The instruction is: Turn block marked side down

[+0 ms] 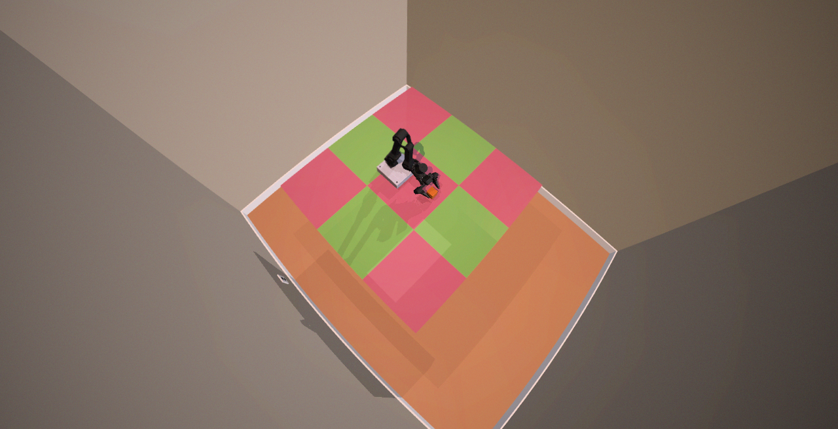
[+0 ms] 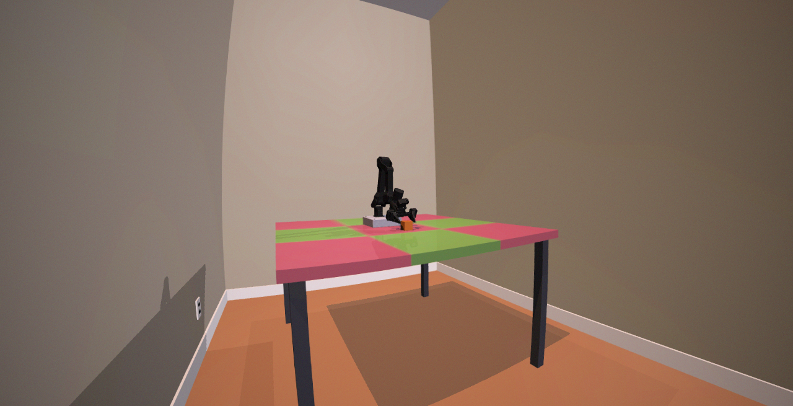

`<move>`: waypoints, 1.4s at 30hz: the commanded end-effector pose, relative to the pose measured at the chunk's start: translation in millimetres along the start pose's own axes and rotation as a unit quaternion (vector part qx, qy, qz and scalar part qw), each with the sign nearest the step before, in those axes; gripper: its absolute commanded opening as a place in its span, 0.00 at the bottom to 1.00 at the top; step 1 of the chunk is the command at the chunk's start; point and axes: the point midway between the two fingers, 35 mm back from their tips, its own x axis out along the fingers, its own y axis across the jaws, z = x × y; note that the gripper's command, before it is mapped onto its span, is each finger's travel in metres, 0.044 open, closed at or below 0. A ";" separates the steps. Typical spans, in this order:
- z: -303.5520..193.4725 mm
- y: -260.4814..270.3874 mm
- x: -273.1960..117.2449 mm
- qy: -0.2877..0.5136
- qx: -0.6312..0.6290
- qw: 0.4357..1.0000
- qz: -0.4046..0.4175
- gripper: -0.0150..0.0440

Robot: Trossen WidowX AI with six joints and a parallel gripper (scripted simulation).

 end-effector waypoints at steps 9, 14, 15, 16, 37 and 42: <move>3.9 1.4 8.3 0.040 -0.003 0.999 -0.002 1.00; 18.6 3.6 8.4 0.124 -0.004 0.992 -0.001 1.00; 22.4 3.7 5.4 0.141 -0.004 0.990 -0.001 1.00; 26.4 3.6 1.4 0.158 -0.004 0.987 -0.001 1.00; 53.0 -0.3 -49.6 0.266 -0.001 0.964 -0.003 1.00; 57.5 0.2 -46.7 0.292 -0.002 0.956 -0.004 1.00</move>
